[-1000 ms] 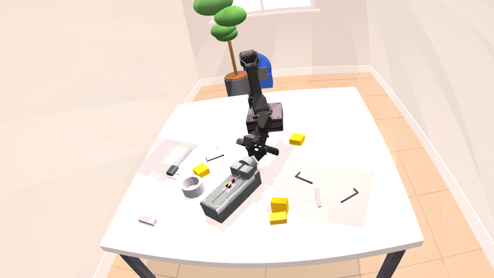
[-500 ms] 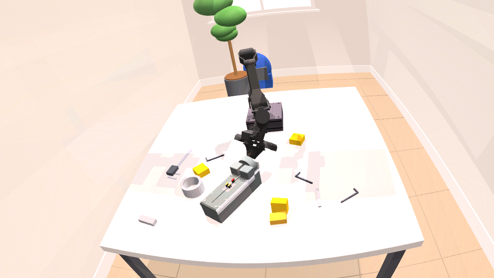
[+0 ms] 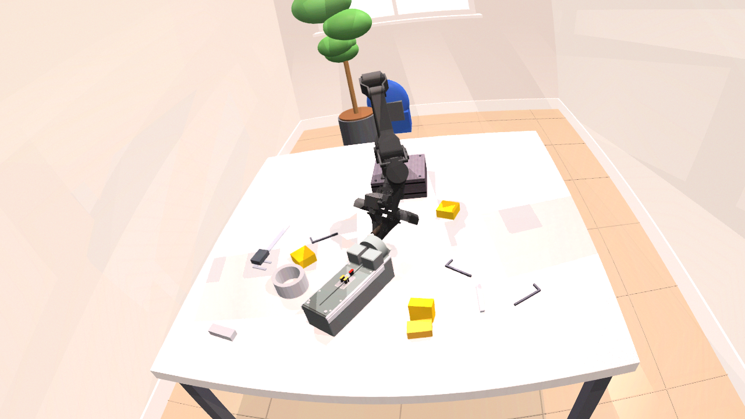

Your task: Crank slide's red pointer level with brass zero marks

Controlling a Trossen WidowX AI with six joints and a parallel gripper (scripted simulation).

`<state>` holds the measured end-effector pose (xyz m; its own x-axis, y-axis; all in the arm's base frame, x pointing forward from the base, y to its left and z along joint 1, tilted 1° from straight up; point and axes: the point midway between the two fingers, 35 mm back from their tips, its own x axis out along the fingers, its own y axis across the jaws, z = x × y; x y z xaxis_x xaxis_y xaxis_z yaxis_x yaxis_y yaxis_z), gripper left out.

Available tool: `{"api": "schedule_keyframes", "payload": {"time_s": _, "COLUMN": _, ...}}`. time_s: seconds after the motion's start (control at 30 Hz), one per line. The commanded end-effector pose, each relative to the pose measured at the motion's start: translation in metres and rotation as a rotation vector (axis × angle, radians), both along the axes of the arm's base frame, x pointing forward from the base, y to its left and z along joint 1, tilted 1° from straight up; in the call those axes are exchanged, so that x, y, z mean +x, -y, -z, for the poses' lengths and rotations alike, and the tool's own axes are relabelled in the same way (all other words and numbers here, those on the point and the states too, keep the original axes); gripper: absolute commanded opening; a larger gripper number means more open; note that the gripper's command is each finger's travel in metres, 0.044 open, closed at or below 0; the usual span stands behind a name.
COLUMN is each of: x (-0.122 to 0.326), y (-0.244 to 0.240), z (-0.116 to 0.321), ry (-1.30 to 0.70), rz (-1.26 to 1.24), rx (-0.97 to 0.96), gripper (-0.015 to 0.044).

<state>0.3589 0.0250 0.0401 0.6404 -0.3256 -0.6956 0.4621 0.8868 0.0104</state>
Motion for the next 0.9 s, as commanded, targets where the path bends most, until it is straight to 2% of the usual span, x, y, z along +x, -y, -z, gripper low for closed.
{"api": "schedule_keyframes", "payload": {"time_s": 0.0, "x": 0.0016, "y": -0.0046, "z": -0.0084, "ry": 0.017, "rz": -0.002, "rx": -0.002, "gripper": 0.0}}
{"api": "schedule_keyframes", "payload": {"time_s": 0.87, "x": 0.005, "y": -0.0114, "z": -0.0142, "ry": 0.017, "rz": -0.002, "rx": -0.002, "gripper": 0.0}}
